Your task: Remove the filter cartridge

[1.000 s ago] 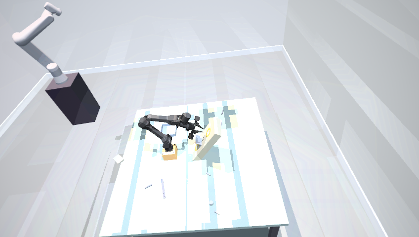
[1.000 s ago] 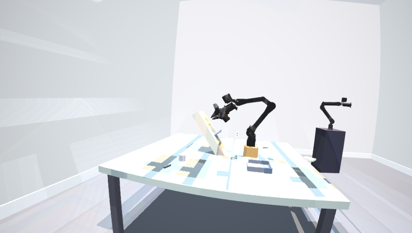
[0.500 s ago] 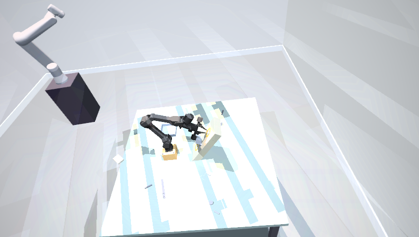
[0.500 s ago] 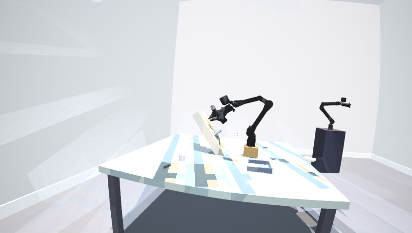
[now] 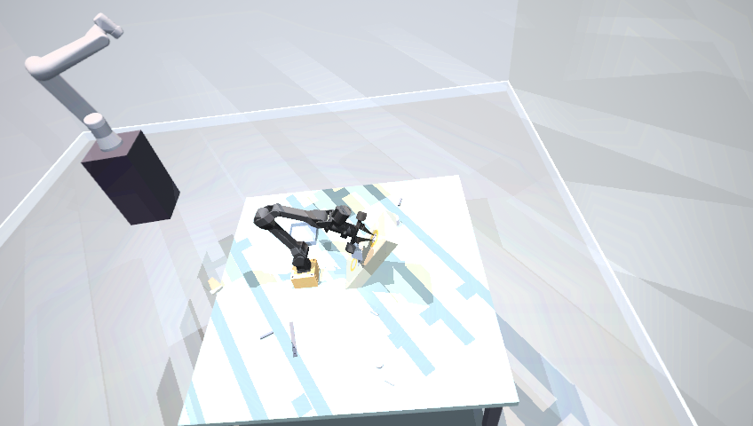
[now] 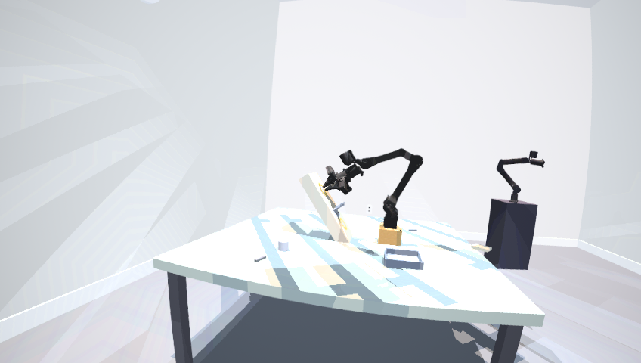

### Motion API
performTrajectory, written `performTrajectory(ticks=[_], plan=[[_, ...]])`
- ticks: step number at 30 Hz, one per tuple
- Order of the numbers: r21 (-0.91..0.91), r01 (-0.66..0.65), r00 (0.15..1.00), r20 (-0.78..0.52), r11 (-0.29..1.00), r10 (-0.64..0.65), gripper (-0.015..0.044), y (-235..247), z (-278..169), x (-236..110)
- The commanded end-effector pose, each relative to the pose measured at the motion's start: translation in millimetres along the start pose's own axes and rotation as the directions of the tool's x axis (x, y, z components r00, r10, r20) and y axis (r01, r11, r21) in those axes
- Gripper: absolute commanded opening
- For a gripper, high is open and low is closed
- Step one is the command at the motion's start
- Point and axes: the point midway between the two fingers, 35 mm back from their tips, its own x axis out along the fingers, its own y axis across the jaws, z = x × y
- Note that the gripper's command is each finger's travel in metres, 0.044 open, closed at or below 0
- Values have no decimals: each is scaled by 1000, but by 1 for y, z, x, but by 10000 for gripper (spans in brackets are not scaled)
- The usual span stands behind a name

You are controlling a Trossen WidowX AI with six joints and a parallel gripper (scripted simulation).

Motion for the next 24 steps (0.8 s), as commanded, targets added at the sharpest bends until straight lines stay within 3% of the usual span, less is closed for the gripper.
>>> performTrajectory(ticks=[1,24], plan=[[5,-4,1000,-1,1000,4,96,2,1,1],[5,-4,1000,-1,1000,4,96,0,0,3]])
